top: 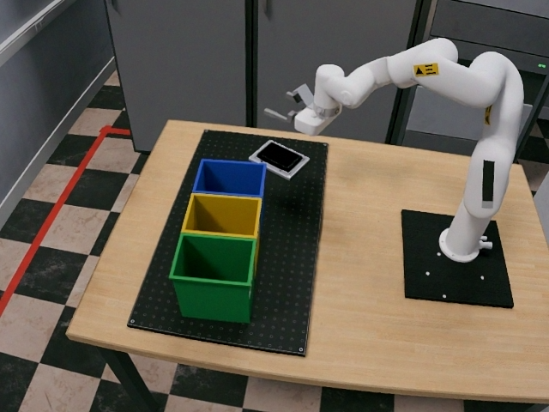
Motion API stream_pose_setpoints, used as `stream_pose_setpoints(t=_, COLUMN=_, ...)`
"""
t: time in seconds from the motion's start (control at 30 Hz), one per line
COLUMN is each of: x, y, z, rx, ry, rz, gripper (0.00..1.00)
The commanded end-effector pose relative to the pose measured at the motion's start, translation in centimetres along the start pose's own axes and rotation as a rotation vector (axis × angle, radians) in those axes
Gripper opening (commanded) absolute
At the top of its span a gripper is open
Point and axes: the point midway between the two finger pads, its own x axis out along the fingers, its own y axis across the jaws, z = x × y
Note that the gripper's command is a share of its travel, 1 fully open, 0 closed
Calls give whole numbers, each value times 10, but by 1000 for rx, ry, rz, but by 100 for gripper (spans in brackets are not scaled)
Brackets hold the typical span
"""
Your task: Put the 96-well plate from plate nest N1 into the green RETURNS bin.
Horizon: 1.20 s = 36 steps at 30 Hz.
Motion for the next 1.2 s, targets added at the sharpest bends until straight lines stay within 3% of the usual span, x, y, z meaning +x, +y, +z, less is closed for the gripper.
stream_pose_setpoints(t=0.0, x=1, y=0, z=3, rx=7, ry=-5, rz=0, gripper=37)
stream_pose_setpoints(t=0.23, x=1, y=0, z=3, rx=7, ry=-5, rz=0, gripper=37)
stream_pose_setpoints(t=1.17, x=2, y=0, z=-38, rx=7, ry=-4, rz=0, gripper=37)
